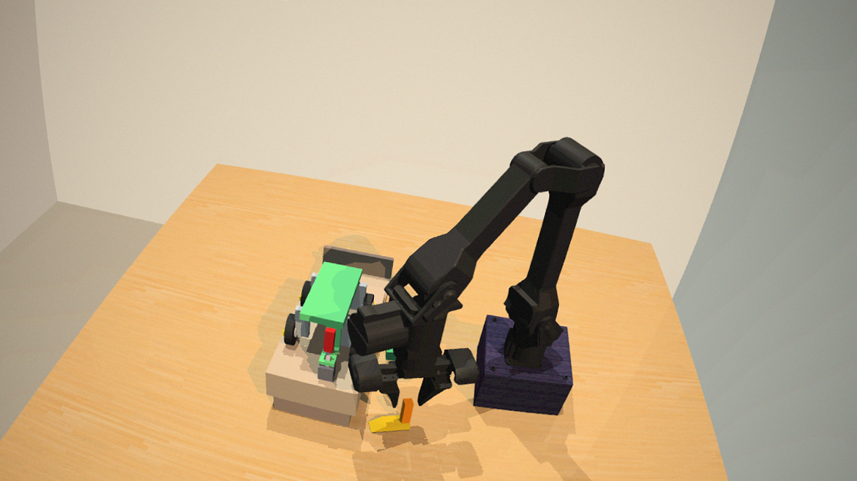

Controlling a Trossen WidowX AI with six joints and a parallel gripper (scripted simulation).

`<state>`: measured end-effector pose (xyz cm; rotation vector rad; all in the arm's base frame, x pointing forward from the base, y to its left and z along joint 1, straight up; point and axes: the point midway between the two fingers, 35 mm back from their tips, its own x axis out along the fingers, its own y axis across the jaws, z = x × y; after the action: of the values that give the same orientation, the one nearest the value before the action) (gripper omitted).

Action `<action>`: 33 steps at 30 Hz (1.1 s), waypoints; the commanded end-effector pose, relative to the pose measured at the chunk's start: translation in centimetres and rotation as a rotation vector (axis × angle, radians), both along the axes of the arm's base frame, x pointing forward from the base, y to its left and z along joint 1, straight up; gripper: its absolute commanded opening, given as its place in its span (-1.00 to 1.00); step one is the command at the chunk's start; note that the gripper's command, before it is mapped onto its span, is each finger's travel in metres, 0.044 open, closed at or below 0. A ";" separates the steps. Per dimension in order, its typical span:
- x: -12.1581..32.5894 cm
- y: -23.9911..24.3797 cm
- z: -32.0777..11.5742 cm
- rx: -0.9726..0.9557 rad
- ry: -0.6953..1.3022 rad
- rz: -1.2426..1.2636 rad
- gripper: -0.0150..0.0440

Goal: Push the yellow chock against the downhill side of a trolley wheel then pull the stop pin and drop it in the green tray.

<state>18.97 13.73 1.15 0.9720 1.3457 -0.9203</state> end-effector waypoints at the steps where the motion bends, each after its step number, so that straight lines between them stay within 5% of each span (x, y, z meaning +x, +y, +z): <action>1: -0.2 -0.2 -0.7 -0.007 0.007 -0.003 0.15; 29: -0.2 -0.2 -3.3 -0.007 0.007 -0.003 0.15; 33: 0.0 0.0 -3.0 -0.002 0.003 0.000 -0.20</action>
<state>18.90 13.68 -1.87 0.9684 1.3475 -0.9247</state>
